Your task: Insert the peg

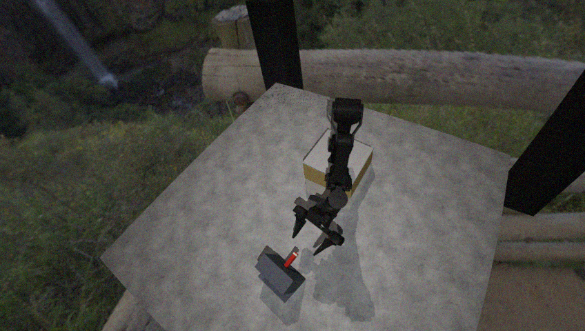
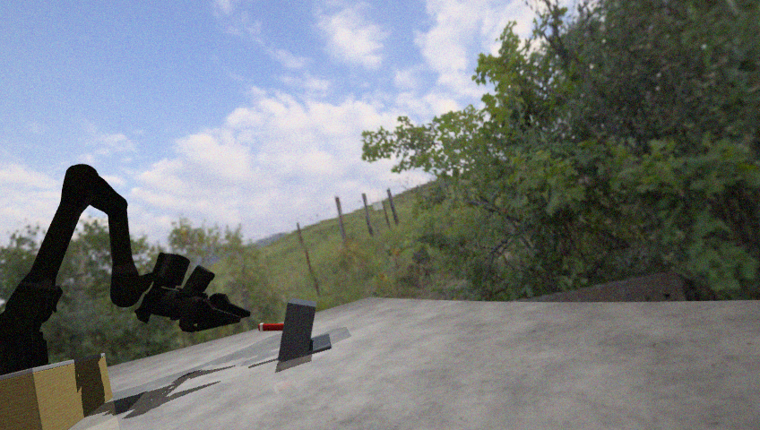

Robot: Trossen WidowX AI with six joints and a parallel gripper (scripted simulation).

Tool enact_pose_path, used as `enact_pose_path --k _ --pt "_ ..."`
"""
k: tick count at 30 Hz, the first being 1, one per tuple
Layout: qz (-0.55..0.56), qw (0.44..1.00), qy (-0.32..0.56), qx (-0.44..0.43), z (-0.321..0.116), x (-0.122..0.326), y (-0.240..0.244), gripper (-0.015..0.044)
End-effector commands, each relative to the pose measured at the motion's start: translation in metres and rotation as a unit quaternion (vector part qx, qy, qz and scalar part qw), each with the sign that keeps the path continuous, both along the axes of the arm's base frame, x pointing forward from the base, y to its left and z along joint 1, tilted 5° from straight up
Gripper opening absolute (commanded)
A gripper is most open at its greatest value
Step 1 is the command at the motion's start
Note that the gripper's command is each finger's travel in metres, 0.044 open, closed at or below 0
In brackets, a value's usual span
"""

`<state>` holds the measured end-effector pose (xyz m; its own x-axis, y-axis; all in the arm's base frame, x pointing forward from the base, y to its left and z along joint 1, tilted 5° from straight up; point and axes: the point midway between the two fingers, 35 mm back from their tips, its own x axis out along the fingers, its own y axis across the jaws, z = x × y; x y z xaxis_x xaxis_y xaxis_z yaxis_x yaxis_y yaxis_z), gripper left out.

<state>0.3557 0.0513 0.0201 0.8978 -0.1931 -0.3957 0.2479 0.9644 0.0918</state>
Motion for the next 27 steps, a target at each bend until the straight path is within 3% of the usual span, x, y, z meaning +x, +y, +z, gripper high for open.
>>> enact_pose_path --k 1,27 --pt "-0.002 1.000 0.000 0.001 0.002 -0.005 0.000 0.0440" --pt "-0.001 1.000 0.000 0.001 0.016 -0.018 0.004 0.0440"
